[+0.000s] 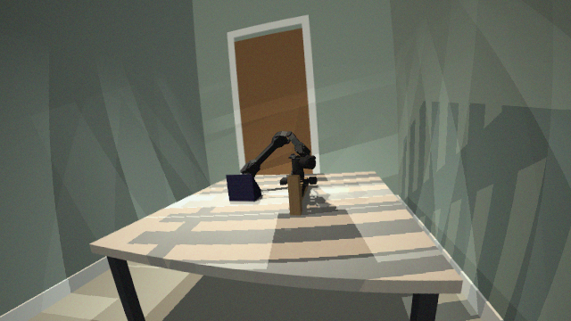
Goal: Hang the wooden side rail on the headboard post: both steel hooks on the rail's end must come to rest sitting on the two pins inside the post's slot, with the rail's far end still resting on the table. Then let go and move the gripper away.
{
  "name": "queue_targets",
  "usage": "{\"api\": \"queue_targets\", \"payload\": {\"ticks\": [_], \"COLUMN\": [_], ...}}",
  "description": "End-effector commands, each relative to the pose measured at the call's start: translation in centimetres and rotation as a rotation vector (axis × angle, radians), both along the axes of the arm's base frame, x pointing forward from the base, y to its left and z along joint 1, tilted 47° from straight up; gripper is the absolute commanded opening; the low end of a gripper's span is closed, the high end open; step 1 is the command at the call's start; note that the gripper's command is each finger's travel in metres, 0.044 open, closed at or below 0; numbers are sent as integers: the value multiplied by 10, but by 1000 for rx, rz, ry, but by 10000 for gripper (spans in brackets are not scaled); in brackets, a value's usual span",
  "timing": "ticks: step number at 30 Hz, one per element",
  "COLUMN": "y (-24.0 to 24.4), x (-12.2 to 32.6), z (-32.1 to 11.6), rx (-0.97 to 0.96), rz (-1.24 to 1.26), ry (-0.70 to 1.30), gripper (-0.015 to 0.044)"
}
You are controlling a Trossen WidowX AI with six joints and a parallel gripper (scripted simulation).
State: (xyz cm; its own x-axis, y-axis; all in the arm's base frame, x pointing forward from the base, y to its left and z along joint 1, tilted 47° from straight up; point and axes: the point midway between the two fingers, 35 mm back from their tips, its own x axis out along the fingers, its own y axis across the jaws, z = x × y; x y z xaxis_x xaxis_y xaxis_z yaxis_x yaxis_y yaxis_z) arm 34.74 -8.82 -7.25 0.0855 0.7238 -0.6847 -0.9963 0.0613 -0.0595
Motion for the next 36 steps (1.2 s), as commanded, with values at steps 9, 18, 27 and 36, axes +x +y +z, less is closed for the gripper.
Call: {"api": "queue_targets", "payload": {"ticks": [9,18,27,36], "y": [-5,-5,-6,-7], "x": [0,0,1,1], "z": [0,-1,-1,-1], "rx": [-7,-7,-7,-7], "rz": [-2,-2,-2,-2], "ry": [-7,-7,-7,-7], "gripper": [0,0,0,0]}}
